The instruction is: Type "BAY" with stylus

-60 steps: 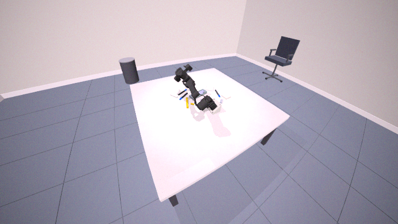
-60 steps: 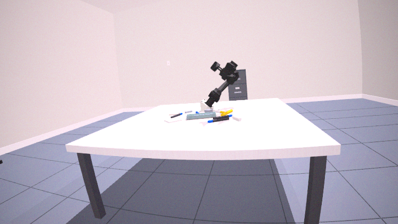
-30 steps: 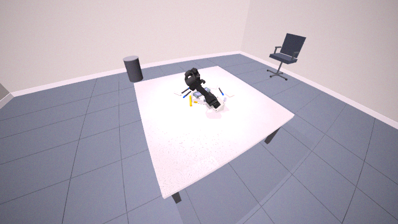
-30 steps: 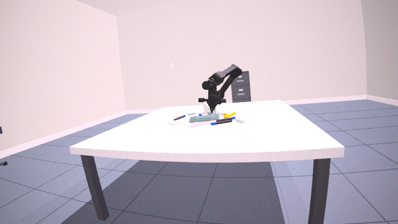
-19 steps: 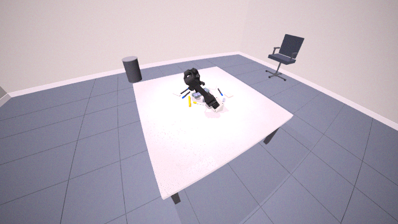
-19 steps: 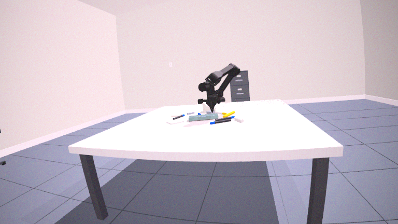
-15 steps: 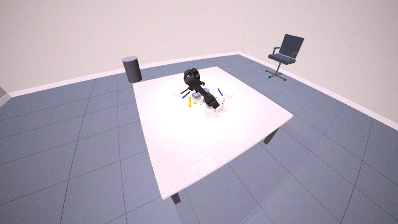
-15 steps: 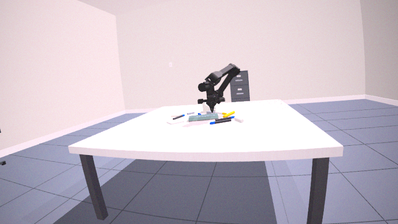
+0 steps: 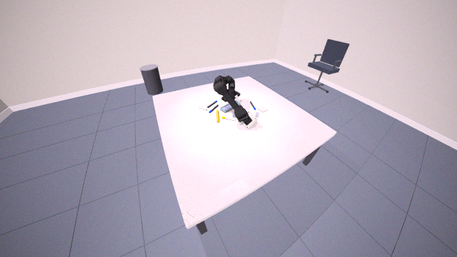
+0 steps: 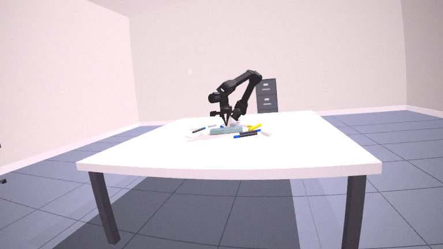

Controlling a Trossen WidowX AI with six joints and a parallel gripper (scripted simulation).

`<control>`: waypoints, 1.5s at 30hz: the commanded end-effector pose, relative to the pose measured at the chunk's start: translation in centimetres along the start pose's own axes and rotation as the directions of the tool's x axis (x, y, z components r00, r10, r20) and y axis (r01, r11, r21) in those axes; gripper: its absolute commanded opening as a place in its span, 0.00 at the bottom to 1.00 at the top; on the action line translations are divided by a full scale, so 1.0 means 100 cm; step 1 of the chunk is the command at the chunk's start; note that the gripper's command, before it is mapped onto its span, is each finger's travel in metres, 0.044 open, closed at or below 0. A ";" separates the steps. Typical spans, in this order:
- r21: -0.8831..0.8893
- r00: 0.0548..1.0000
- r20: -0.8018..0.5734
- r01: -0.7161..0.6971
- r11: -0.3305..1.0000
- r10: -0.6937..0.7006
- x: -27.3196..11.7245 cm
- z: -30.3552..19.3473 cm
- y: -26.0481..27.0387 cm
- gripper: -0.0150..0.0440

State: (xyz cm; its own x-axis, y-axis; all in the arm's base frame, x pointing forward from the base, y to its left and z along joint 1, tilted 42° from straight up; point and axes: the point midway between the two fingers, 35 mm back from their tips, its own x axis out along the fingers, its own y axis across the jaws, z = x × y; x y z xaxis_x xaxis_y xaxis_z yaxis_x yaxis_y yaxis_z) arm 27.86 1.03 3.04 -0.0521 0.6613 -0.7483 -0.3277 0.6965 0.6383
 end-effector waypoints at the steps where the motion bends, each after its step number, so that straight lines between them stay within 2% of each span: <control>1: -0.006 1.000 0.000 0.004 1.000 -0.004 0.000 0.000 -0.003 0.25; 5: -0.007 1.000 -0.001 0.005 1.000 -0.005 0.000 0.000 -0.005 0.25; 12: -0.008 1.000 0.000 0.008 1.000 -0.008 -0.001 0.001 -0.069 0.25; 25: -0.007 1.000 0.000 0.008 1.000 -0.008 -0.001 -0.001 -0.068 0.25; 30: -0.006 1.000 -0.002 0.007 1.000 -0.007 -0.001 -0.030 -0.044 0.25; 42: -0.006 1.000 -0.002 0.007 1.000 -0.007 -0.001 -0.031 -0.043 0.25; 45: -0.005 1.000 -0.002 0.007 1.000 -0.007 -0.001 -0.029 -0.023 0.25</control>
State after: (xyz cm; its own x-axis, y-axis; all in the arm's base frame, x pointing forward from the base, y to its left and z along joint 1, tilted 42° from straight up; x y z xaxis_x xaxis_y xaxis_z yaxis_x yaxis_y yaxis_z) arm 26.30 -2.65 0.00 -0.0506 0.6571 -0.7521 -0.3307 0.6996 0.6334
